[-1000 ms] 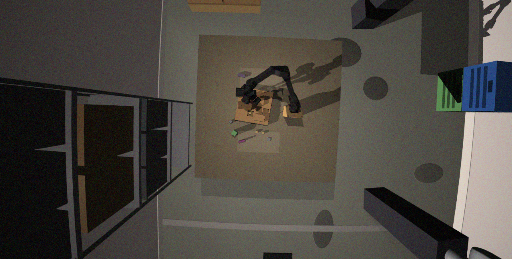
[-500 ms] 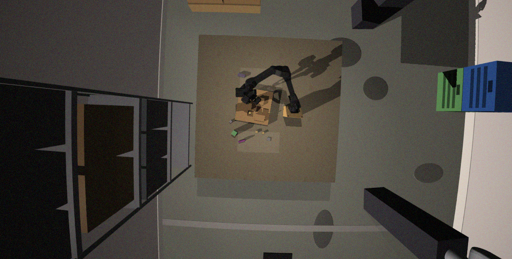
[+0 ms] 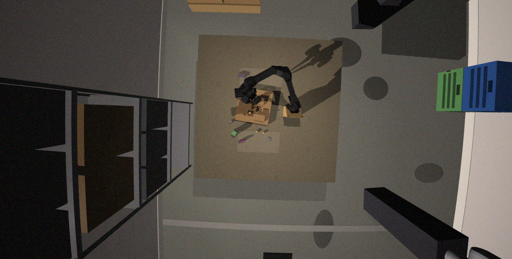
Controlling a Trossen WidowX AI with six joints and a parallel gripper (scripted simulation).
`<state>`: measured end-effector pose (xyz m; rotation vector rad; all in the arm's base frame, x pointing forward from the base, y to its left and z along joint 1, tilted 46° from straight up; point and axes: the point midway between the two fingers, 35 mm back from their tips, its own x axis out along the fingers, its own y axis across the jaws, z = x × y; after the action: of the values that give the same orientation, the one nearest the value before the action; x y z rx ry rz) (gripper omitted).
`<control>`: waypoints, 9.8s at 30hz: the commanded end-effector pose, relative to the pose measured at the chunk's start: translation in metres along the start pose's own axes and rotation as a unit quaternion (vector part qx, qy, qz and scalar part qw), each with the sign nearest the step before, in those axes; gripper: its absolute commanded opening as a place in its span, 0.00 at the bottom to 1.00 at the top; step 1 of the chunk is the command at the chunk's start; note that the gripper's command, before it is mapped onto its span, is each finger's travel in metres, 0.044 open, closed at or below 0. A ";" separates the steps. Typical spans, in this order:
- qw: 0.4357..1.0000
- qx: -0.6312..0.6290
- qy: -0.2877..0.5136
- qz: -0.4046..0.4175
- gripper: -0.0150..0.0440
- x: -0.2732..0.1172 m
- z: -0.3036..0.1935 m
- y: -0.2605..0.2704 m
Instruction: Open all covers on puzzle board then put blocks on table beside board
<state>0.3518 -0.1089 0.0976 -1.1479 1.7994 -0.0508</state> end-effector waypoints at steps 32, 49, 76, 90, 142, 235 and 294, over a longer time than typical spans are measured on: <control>1.000 0.001 -0.003 0.003 0.39 -0.017 -0.108 -0.010; 1.000 0.001 0.002 0.000 0.39 -0.017 -0.170 0.002; 1.000 0.002 0.000 0.002 0.39 0.021 -0.168 0.000; 1.000 0.002 0.000 0.002 0.39 0.044 -0.168 0.000; 1.000 0.004 0.003 -0.001 1.00 0.059 -0.171 0.000; 0.944 0.331 -0.003 0.003 0.25 0.029 0.118 0.098; 0.945 0.326 -0.003 0.002 0.25 0.075 0.114 0.108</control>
<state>0.3569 -0.0537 -0.0668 -0.6618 1.5910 -0.5950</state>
